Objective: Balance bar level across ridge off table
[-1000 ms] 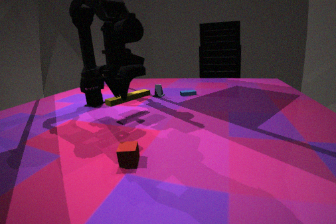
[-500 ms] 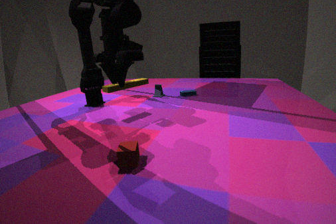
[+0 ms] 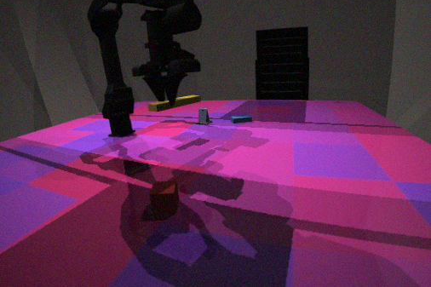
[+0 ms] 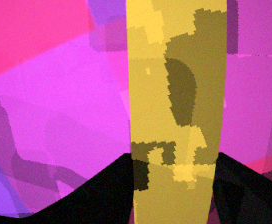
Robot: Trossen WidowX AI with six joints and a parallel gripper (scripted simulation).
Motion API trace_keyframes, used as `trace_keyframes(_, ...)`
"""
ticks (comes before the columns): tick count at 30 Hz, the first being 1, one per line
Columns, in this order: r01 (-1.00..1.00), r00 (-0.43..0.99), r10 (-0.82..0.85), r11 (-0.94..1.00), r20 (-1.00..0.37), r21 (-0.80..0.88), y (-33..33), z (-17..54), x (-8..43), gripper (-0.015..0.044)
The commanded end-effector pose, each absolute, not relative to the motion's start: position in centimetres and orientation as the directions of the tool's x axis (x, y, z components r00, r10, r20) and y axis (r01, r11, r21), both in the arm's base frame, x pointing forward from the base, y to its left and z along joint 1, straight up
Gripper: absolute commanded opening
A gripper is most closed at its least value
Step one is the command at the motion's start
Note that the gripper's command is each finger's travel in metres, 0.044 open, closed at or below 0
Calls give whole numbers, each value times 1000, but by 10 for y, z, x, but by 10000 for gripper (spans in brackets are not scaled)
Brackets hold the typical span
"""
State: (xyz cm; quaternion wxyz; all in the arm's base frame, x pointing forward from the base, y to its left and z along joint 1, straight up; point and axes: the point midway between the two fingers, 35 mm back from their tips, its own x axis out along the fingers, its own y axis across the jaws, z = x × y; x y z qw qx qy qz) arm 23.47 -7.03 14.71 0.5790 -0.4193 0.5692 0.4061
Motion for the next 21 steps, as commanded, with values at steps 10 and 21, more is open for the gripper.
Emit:
trace_keyframes(10,-966,22,-2,258,-1000,-22,-26,148,247,0)
trace_keyframes(21,-980,23,1,198,-1000,-22,16,149,250,0)
